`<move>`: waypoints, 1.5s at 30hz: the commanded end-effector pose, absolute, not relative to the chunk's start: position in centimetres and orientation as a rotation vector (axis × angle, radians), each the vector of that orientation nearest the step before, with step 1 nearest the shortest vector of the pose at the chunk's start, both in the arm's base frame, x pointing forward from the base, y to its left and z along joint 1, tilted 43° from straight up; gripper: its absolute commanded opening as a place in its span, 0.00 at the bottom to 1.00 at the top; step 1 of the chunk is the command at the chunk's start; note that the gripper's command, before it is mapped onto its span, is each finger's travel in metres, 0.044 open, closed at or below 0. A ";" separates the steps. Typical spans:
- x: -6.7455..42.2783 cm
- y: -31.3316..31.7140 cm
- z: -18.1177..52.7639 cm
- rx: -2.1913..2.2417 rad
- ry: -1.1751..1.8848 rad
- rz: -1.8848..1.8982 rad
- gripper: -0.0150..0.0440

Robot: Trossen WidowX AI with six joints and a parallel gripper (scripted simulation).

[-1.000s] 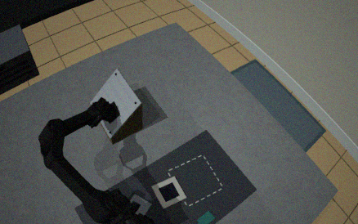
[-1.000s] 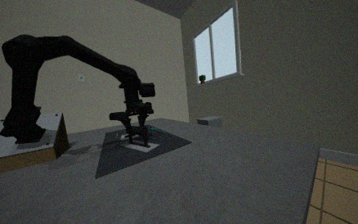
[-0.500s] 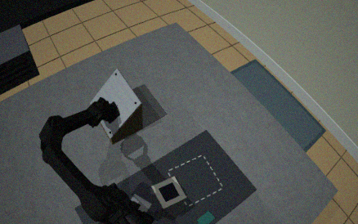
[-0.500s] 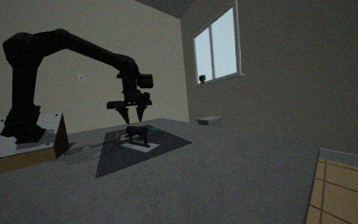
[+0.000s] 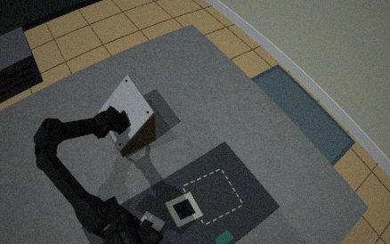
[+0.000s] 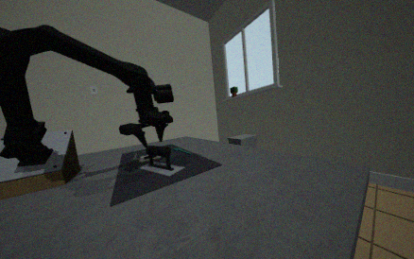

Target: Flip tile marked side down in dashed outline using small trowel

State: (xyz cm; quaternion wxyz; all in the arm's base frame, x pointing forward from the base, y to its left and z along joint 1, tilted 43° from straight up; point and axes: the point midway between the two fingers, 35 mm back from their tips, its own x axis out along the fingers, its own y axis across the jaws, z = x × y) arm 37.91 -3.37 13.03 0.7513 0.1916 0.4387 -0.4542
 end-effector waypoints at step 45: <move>36.2 -6.1 10.5 0.565 0.701 -0.313 0.76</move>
